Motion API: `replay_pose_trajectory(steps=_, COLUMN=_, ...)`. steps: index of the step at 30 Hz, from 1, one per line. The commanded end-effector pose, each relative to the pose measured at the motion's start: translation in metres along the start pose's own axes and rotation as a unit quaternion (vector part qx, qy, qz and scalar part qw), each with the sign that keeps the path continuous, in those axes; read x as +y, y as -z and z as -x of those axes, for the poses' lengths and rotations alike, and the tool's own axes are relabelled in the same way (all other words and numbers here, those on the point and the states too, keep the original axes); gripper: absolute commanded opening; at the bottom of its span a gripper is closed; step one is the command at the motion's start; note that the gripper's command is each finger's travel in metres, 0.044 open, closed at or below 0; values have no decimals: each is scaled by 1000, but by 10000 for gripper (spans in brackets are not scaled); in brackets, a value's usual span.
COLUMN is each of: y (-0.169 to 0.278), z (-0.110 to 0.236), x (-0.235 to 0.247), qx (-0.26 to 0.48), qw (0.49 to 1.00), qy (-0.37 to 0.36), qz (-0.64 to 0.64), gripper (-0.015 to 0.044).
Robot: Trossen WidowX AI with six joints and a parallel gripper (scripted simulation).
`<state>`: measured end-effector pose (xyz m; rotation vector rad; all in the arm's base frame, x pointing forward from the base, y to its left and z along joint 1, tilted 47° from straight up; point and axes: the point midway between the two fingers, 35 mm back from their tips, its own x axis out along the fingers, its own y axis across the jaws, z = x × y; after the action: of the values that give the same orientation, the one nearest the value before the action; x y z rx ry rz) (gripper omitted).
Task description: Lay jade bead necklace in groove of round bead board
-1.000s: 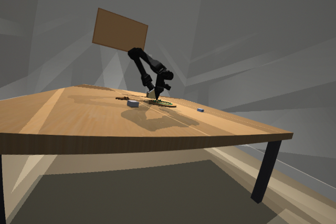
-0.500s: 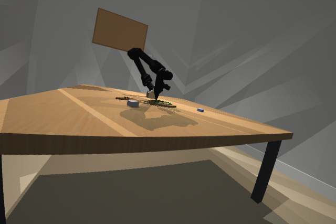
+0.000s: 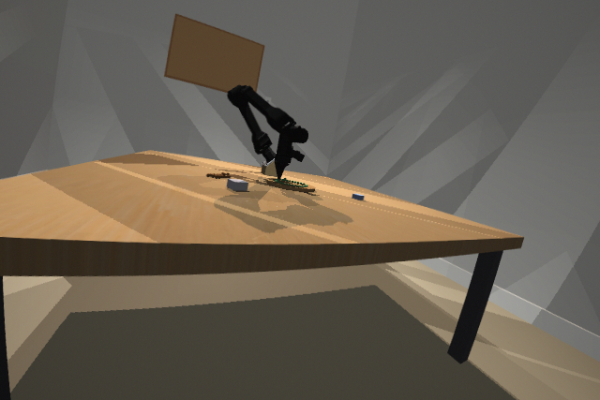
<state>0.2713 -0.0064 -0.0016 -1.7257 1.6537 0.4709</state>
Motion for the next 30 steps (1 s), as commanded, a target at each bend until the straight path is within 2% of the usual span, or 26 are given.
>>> replay_pose_trajectory(steps=1, y=0, z=0, x=0, qx=0, qw=1000, qy=-1, qz=0, gripper=341)
replay_pose_trajectory(steps=5, y=0, z=1, x=1, qx=1, qw=1000, qy=-2, qz=4, gripper=440)
replay_pose_trajectory(steps=30, y=0, z=3, x=1, qx=2, qw=1000, qy=-5, qz=4, gripper=440)
